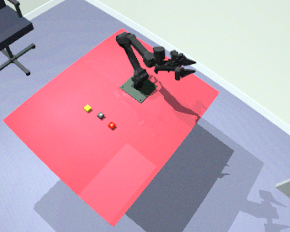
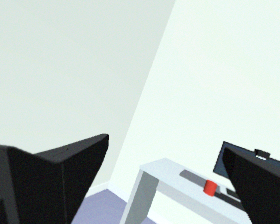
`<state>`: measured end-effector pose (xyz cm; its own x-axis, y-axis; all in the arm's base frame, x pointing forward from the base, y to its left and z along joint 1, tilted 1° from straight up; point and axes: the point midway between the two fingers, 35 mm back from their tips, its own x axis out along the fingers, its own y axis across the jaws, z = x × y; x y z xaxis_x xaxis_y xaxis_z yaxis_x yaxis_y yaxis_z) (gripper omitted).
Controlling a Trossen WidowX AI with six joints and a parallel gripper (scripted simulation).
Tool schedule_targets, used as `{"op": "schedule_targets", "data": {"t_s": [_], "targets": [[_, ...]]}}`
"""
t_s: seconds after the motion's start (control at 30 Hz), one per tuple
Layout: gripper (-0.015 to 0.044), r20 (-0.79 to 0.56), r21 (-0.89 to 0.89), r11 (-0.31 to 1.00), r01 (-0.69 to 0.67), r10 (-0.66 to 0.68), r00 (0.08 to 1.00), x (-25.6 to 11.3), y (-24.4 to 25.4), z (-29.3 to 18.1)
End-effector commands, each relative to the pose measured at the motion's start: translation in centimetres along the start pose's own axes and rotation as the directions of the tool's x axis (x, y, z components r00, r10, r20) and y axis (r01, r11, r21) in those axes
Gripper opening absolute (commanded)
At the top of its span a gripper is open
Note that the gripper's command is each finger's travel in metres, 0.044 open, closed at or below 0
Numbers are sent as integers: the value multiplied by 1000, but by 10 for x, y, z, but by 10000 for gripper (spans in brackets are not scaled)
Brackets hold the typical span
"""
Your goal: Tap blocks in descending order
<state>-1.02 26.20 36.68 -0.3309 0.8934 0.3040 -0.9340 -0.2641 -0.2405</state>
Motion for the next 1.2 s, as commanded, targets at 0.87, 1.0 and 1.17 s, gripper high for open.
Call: {"op": "schedule_targets", "data": {"t_s": [0.87, 1.0, 1.17], "targets": [[400, -902, -279, 70, 958, -362, -237, -364, -272, -118], [400, -923, -326, -88, 941, -184, -337, -431, -247, -111], [400, -928, -370, -266, 890, 60, -367, -502, -198, -97]]}}
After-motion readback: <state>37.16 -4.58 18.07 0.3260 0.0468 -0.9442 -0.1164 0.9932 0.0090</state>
